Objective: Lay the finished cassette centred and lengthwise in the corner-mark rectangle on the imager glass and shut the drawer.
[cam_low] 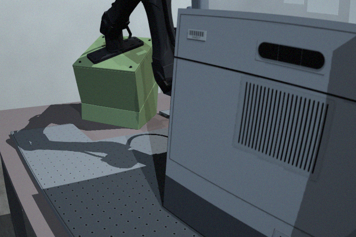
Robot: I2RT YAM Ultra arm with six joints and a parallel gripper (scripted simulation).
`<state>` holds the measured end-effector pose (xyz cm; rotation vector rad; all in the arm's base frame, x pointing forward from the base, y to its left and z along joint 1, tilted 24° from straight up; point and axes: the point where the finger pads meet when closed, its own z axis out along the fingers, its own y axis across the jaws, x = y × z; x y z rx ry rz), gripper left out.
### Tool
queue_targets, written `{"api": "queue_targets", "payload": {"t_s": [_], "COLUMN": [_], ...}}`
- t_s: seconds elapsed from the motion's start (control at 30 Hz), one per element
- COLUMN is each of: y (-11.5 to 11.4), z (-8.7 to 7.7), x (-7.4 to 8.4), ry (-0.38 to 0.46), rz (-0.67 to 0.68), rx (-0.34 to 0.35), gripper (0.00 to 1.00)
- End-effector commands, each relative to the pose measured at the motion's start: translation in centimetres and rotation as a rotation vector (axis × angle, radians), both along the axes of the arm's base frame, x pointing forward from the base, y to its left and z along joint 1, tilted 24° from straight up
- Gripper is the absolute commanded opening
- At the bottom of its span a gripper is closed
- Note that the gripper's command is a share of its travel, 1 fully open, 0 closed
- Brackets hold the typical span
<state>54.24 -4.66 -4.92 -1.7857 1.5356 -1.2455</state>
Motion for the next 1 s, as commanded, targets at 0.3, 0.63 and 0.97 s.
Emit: {"api": "queue_targets", "payload": {"t_s": [0.3,0.63,0.97], "y": [0.63,0.63,0.63], "z": [0.26,0.26,-0.03], "x": [-0.45,-0.45,-0.61], "ry": [-0.011,-0.011,0.003], "rz": [0.015,0.015,0.015], "rx": [0.01,0.01,0.01], "gripper": [0.0,0.0,0.35]}}
